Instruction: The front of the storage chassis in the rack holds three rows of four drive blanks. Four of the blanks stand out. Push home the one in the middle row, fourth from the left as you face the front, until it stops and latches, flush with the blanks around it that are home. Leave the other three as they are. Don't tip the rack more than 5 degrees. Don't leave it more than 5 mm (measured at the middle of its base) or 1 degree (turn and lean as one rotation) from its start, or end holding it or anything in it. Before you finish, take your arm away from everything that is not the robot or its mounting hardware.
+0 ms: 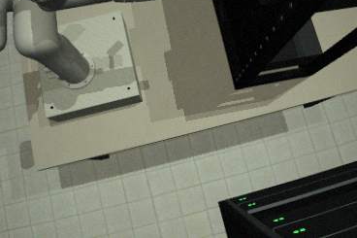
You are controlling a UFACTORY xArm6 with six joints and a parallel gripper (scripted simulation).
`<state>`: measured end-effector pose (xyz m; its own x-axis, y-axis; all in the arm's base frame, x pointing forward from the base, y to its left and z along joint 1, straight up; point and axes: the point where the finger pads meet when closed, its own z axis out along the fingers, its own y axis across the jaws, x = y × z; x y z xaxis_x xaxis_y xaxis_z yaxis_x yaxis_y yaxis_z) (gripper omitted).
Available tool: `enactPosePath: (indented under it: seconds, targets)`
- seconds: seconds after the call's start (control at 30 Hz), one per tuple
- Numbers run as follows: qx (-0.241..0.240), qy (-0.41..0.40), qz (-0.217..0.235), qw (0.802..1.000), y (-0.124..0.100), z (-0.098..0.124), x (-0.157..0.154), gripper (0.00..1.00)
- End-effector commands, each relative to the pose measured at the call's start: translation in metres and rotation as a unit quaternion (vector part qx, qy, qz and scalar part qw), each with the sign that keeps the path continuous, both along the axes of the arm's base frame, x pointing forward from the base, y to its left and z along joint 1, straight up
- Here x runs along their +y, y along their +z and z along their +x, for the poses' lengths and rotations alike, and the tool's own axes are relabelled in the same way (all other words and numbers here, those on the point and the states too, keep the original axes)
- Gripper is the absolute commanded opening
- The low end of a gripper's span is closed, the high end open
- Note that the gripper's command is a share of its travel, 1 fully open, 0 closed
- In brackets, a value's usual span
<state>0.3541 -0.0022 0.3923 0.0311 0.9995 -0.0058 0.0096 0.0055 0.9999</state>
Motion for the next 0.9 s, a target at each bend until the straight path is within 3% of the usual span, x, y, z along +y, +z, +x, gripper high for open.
enactPosePath:
  seconds: [0.0, 0.47, 0.87]
  targets:
    - [-0.002, 0.010, 0.001, 1.000, 0.002, 0.010, -0.018, 0.00]
    - [-0.002, 0.010, 0.001, 1.000, 0.005, 0.026, -0.051, 0.00]
    - [-0.002, 0.011, 0.001, 1.000, 0.005, 0.032, -0.053, 0.00]
